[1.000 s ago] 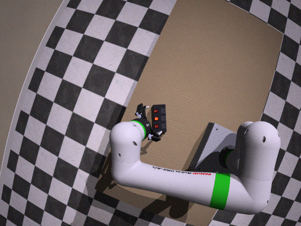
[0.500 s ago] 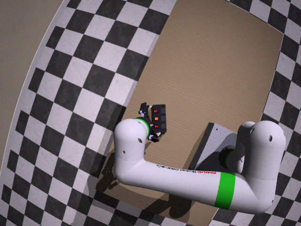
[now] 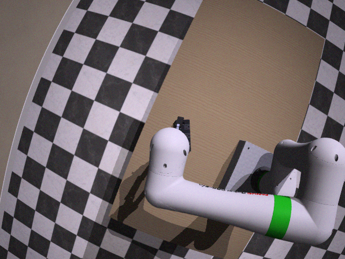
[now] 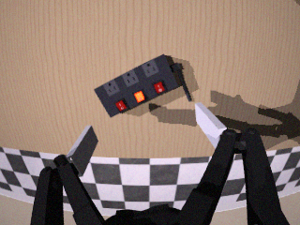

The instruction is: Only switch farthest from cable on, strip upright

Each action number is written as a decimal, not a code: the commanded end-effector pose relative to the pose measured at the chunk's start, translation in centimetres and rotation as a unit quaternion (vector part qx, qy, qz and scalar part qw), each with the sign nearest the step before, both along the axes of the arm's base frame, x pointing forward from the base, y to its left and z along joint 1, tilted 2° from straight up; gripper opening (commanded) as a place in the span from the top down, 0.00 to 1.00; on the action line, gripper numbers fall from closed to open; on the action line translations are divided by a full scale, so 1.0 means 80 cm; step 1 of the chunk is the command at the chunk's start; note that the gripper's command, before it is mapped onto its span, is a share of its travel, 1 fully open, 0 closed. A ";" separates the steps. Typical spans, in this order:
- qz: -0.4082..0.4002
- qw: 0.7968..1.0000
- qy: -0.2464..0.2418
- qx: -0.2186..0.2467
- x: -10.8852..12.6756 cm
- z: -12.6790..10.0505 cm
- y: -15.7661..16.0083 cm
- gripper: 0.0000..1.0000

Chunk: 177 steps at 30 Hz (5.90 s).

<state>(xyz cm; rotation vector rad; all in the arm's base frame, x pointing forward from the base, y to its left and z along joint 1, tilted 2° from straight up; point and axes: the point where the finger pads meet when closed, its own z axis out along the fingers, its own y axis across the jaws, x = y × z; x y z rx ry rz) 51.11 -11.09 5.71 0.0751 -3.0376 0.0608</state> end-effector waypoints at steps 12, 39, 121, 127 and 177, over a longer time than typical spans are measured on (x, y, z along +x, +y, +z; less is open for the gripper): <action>-0.109 0.993 -0.038 0.004 -0.004 0.004 0.002 0.00; 0.162 0.986 -0.029 0.019 -0.002 -0.018 -0.025 0.00; 0.784 0.618 0.005 0.057 -0.004 -0.070 -0.074 1.00; 0.784 0.618 0.005 0.057 -0.005 -0.079 -0.074 1.00; 0.784 0.618 0.005 0.057 -0.006 -0.114 -0.075 1.00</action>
